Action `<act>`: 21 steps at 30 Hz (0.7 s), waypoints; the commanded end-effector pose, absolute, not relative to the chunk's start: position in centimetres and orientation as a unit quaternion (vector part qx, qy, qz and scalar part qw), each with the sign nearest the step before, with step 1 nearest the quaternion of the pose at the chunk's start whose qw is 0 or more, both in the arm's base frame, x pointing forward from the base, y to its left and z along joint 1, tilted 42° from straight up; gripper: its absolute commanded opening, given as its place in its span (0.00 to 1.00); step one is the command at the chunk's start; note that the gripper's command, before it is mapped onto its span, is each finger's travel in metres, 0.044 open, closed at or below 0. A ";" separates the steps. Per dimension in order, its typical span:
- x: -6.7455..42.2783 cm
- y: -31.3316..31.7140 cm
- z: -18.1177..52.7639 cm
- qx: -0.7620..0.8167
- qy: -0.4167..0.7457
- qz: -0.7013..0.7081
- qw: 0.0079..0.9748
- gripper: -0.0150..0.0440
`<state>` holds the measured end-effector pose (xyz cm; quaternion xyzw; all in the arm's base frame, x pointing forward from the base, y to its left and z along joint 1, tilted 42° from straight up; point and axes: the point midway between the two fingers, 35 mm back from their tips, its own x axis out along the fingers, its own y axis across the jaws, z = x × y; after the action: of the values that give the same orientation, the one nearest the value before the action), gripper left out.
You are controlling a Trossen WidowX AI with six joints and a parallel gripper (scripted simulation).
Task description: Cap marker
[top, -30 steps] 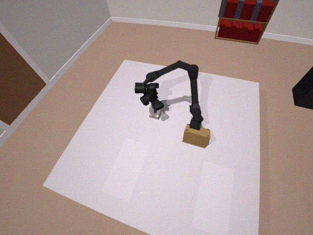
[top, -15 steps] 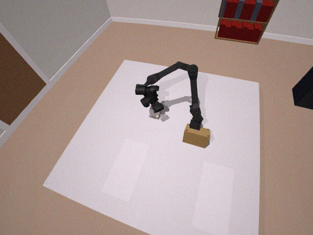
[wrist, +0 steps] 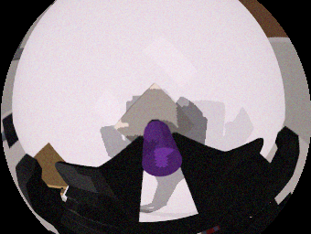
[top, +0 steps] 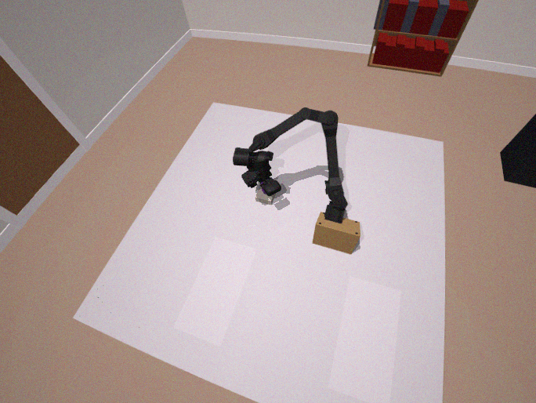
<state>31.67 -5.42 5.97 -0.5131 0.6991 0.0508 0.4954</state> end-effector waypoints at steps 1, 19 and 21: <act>31.6 -5.8 5.6 -0.516 0.700 0.052 0.491 0.25; 31.5 -5.7 5.6 -0.513 0.700 0.052 0.494 0.48; 31.5 -5.7 5.6 -0.513 0.700 0.052 0.494 0.57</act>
<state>31.54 -5.72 5.60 -0.5132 0.7002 0.0515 0.4936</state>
